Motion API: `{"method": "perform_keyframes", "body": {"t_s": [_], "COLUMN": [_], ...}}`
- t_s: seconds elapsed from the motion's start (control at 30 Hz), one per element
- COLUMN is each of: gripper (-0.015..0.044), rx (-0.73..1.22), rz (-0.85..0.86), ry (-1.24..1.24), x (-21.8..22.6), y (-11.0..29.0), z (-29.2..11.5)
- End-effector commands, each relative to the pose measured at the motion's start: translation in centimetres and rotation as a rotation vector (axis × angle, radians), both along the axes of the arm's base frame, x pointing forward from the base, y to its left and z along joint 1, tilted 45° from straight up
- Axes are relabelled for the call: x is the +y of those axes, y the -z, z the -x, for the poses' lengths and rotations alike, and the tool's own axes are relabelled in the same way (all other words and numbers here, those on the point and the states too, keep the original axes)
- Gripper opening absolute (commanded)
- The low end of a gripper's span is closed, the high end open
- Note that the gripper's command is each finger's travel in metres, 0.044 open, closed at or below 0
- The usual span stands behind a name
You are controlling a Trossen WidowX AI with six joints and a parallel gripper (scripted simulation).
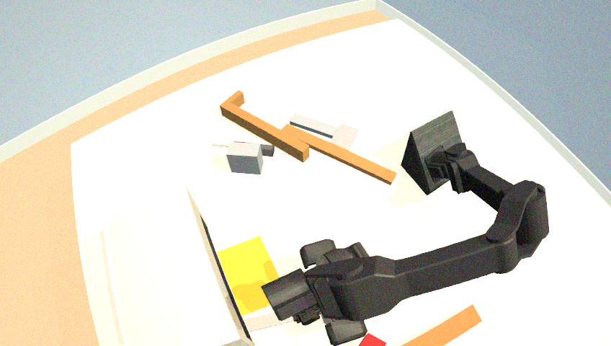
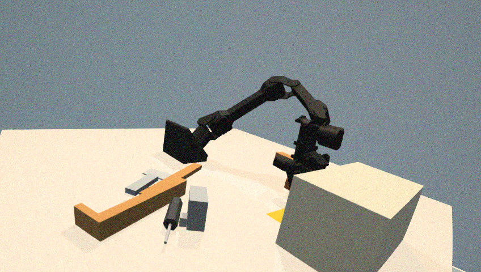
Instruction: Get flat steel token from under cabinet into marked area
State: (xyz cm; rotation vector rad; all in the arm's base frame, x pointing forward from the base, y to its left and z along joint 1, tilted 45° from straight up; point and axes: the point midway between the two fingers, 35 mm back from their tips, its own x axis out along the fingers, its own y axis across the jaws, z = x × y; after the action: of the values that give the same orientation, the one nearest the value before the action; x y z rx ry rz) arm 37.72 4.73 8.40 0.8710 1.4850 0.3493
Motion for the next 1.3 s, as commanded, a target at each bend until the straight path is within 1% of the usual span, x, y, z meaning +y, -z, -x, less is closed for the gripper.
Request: {"method": "perform_keyframes", "body": {"t_s": [0.0,0.77,1.27], "gripper": [0.0000,0.0000,0.0000], "rx": [-0.003,-0.005,-0.004], "rz": [-0.001,0.000,0.001], "ry": [-0.002,-0.002,-0.002], "x": [-0.1,-0.8,-2.1], "y": [0.0,0.3,2.0], "z": [-0.4,-2.4,-2.1]}}
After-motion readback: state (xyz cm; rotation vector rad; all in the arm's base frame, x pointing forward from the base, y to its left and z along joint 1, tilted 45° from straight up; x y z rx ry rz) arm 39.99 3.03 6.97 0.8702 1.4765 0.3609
